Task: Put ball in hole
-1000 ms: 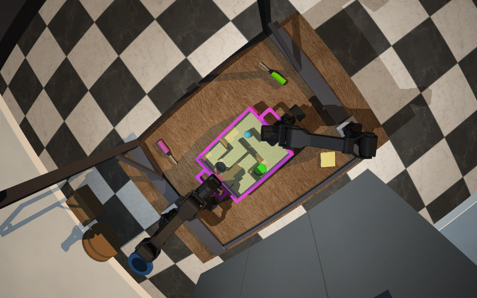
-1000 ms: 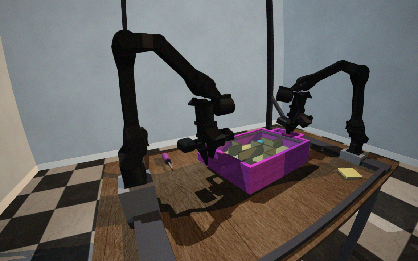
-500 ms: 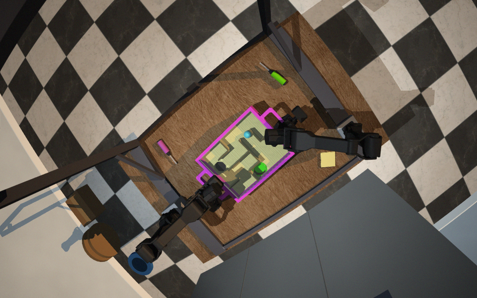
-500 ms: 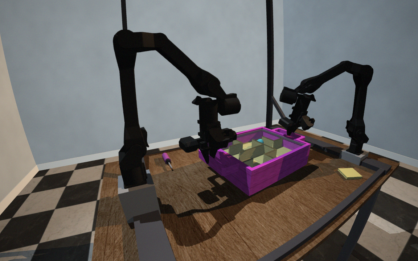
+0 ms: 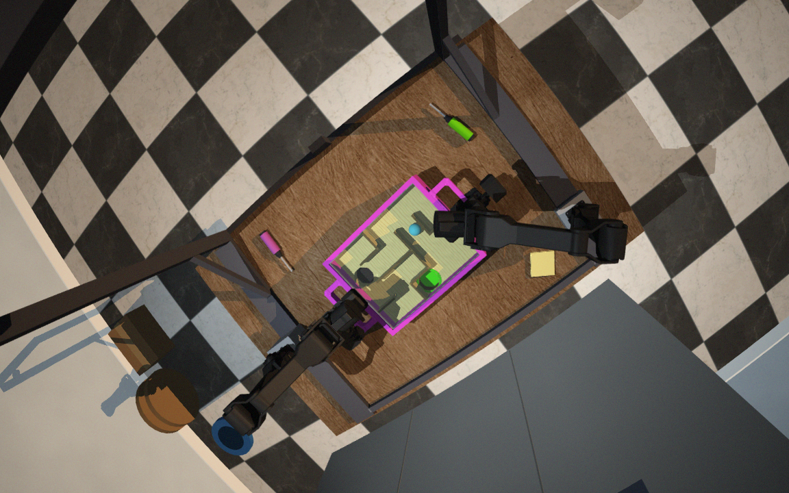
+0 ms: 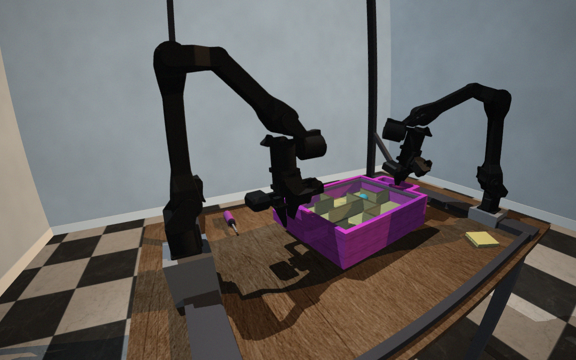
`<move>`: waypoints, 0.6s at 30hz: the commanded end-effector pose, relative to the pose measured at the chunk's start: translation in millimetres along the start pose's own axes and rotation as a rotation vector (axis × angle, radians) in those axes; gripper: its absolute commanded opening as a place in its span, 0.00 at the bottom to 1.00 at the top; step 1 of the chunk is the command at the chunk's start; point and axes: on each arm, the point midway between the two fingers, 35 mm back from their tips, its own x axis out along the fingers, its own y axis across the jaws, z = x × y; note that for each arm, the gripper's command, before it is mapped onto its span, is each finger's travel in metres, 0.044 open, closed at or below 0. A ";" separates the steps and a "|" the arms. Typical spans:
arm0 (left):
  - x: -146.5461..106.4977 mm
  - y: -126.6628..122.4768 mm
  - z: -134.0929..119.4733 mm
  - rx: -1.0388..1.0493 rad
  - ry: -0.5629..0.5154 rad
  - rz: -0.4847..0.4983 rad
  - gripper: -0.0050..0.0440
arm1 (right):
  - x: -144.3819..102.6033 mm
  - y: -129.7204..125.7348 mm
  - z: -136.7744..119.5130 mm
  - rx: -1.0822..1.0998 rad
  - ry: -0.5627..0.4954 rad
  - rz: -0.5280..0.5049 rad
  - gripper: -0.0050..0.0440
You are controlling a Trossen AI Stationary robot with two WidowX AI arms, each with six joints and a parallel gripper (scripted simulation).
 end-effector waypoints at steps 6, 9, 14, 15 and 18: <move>2.2 7.5 -0.7 0.027 0.066 -0.069 0.00 | -22.4 14.1 2.5 -0.004 0.034 -0.029 0.00; -4.7 2.8 -4.0 0.028 0.085 -0.066 0.00 | -19.9 8.4 2.8 -0.004 0.041 -0.012 0.00; -11.4 -2.4 -8.8 0.015 0.073 -0.020 0.00 | -8.4 1.5 1.5 -0.001 0.026 0.021 0.00; -13.2 -2.8 -9.1 0.013 0.078 -0.013 0.00 | -7.0 1.0 1.5 -0.005 0.037 0.029 0.00; -11.8 -0.5 -8.4 0.017 0.075 -0.023 0.00 | -11.1 5.1 0.7 -0.003 0.034 0.029 0.00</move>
